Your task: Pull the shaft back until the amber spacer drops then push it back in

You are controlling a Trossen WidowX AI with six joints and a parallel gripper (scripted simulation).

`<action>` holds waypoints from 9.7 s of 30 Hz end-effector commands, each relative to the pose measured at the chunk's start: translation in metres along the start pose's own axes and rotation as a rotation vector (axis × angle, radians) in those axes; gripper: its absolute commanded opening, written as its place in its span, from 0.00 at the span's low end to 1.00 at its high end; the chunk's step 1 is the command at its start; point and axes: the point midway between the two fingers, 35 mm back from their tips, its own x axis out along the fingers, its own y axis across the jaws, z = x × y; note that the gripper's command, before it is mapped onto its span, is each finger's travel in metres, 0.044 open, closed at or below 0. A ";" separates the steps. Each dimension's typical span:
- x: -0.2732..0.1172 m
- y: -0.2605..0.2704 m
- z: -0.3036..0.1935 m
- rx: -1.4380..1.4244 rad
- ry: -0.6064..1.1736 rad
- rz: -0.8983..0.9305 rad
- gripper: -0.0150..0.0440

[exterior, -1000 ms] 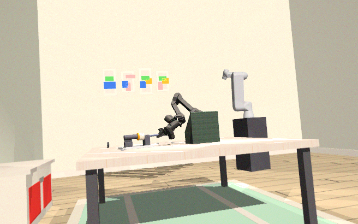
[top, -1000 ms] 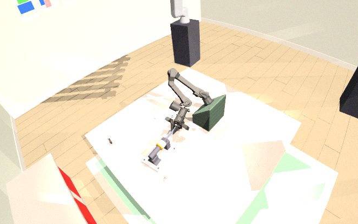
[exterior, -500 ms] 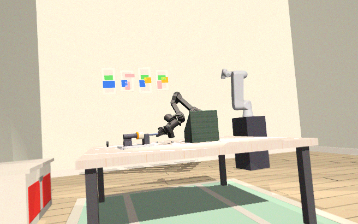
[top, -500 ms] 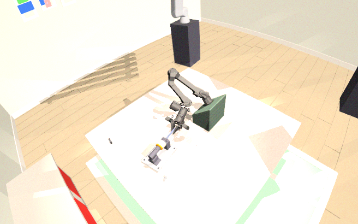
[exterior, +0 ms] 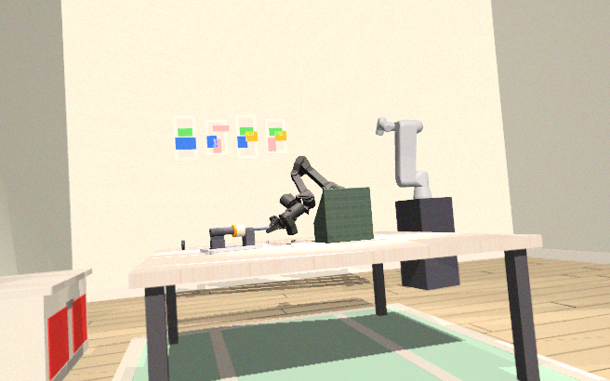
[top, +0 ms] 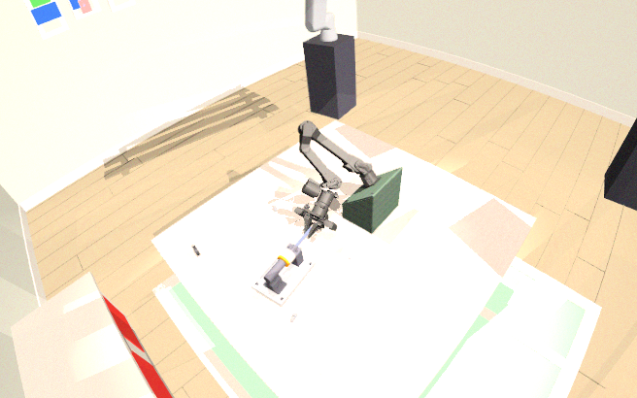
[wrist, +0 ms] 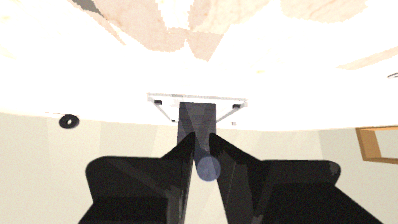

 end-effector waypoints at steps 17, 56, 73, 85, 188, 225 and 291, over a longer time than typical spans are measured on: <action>-0.003 -0.001 0.001 -0.005 0.000 -0.002 0.25; -0.007 -0.001 0.003 -0.005 0.000 -0.002 0.25; -0.008 -0.001 0.004 -0.005 0.000 -0.002 0.25; -0.007 0.000 0.004 0.000 -0.001 0.000 0.25; 0.018 0.001 -0.011 -0.004 0.002 -0.001 0.25; 0.027 0.001 -0.017 -0.004 0.003 0.000 0.25; 0.045 0.001 -0.028 -0.004 0.004 0.001 0.25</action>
